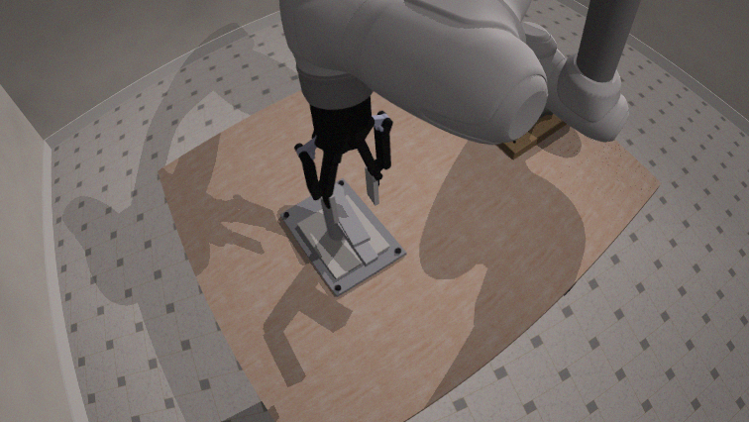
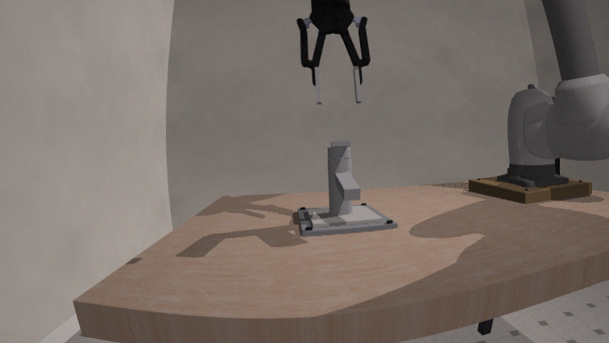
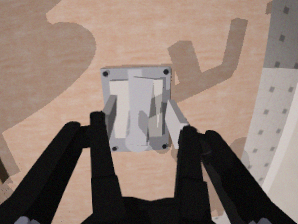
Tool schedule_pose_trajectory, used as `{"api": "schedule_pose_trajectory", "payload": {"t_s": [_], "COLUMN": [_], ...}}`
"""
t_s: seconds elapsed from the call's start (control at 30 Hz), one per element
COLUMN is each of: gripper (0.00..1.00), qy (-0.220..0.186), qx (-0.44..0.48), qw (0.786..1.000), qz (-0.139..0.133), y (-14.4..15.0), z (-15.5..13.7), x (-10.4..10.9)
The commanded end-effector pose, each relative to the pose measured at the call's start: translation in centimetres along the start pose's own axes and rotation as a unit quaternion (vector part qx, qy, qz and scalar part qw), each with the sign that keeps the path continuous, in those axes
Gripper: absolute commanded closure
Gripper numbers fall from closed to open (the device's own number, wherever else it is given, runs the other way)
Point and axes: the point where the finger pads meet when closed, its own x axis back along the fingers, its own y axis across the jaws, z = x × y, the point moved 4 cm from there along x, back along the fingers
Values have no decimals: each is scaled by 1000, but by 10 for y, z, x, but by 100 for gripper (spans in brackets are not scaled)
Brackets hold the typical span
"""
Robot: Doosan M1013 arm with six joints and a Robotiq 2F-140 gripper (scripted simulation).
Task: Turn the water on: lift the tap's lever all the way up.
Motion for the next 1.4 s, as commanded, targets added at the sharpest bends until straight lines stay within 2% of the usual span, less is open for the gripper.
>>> {"api": "schedule_pose_trajectory", "payload": {"t_s": [0.0,1.37], "gripper": [59,59], "qy": [-1,-1], "qx": [0,0], "qw": [1000,1000], "qz": [-1,-1], "y": [2,2], "z": [1,1], "x": [-4,-52]}}
